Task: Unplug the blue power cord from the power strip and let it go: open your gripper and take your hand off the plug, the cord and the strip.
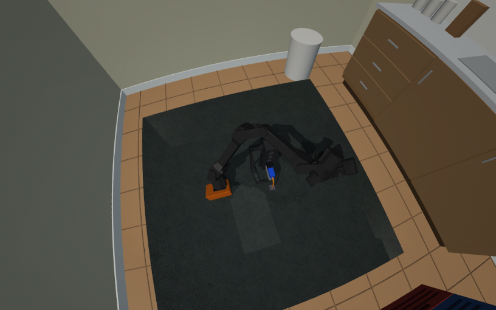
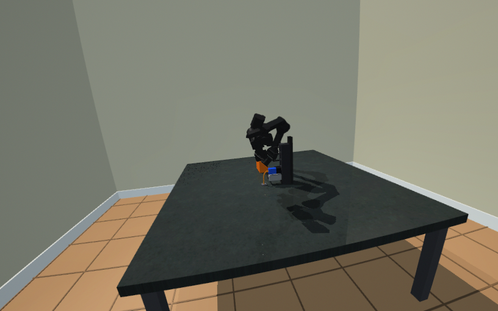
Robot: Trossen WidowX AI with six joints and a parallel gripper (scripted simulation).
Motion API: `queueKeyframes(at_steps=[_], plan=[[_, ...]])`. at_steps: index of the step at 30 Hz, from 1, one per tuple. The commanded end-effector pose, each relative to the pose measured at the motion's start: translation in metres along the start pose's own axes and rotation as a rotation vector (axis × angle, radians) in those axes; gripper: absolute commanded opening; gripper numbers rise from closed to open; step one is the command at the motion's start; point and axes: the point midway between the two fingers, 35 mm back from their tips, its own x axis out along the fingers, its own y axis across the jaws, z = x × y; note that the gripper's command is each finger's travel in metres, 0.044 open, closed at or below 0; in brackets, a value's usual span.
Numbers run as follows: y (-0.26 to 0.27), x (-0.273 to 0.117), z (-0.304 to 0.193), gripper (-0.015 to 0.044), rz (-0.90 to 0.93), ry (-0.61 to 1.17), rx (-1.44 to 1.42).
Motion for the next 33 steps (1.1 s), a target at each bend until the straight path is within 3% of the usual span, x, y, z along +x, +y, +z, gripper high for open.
queueKeyframes(at_steps=[1,14,25,29,33], plan=[[0.070,-0.024,-0.031,0.0160,0.074,0.324,0.970],[0.149,-0.064,-0.034,0.0160,0.028,0.725,1.774],[0.220,-0.116,-0.009,0.0160,-0.174,1.227,2.401],[0.243,-0.139,0.008,0.0160,-0.309,1.456,2.585],[0.245,-0.141,0.009,0.0160,-0.325,1.481,2.602]])
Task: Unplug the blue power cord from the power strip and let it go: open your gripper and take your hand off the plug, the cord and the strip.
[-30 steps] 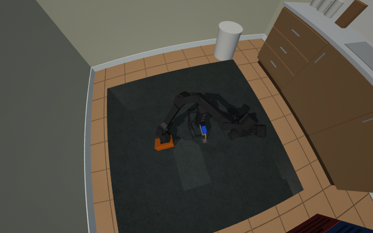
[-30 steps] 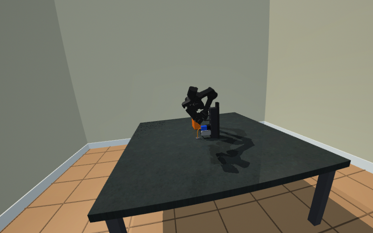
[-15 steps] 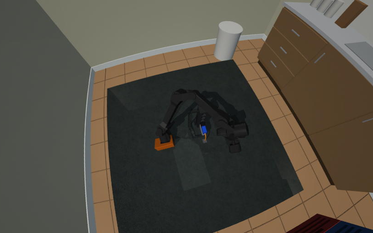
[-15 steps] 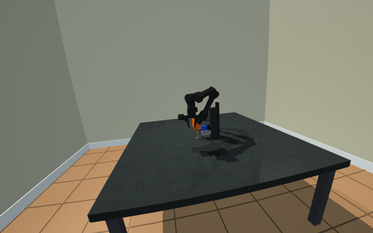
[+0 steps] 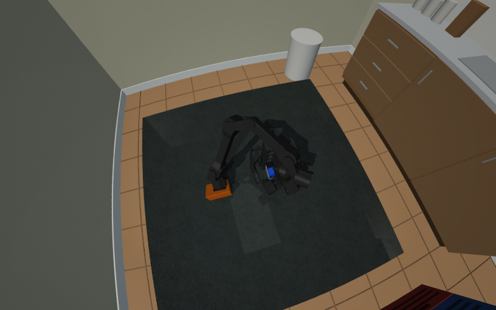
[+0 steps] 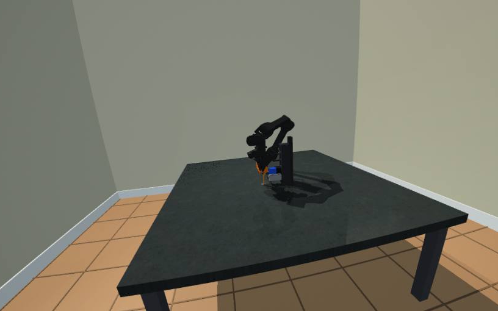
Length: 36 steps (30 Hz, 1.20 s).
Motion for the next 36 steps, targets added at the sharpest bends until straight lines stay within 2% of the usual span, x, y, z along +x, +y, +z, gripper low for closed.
queueKeyframes(at_steps=[1,15,36], plan=[[-0.025,-0.004,-0.027,0.0160,-0.116,0.059,0.266],[-0.023,-0.003,-0.028,0.0160,-0.116,0.059,0.266],[-0.015,-0.005,-0.061,0.0160,-0.116,0.061,0.267]])
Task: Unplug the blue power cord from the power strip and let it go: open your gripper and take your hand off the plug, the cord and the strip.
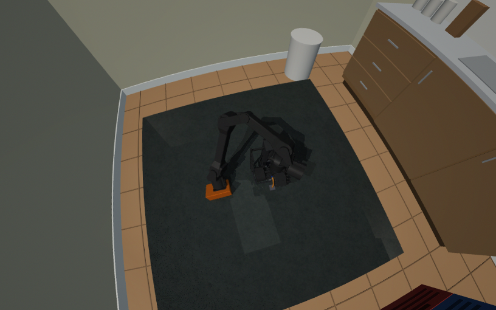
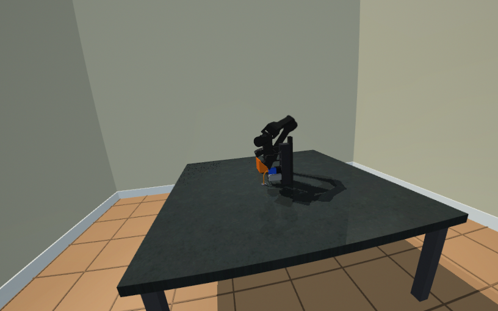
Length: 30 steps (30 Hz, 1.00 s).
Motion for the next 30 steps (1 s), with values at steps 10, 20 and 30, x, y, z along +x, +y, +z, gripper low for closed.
queueKeyframes(at_steps=[10,20,30], plan=[[-0.001,0.003,-0.011,0.0160,0.004,0.005,0.004],[-0.001,0.009,-0.011,0.0107,-0.002,0.002,0.001],[-0.001,0.009,-0.011,0.0002,-0.002,0.002,0.001]])
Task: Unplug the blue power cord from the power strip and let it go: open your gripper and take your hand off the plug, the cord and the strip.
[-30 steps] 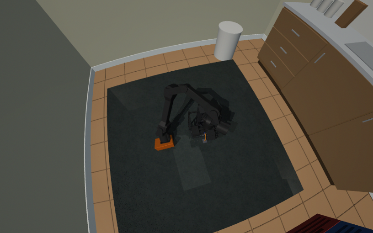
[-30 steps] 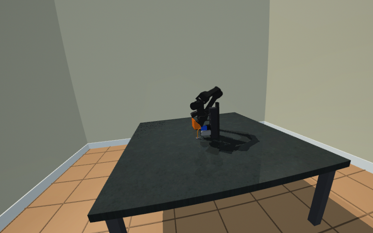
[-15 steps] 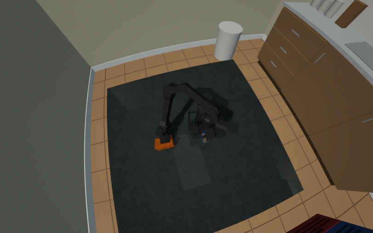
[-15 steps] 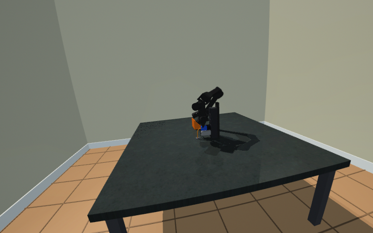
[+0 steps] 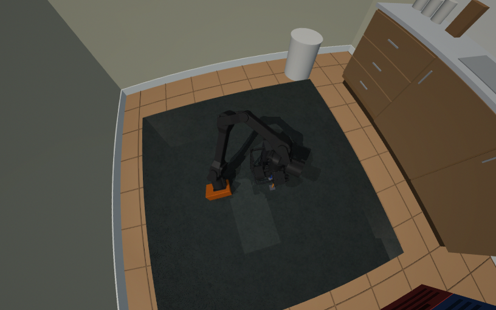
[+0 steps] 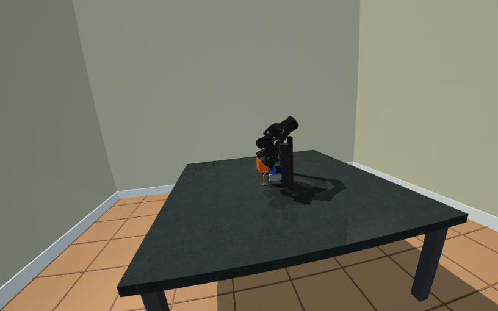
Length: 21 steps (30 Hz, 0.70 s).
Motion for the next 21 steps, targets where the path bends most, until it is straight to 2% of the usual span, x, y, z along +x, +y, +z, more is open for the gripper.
queueKeyframes(at_steps=[1,21], plan=[[0.000,0.000,0.000,0.0000,-0.002,0.000,0.002],[0.002,-0.002,0.030,0.0000,0.001,-0.003,0.003]])
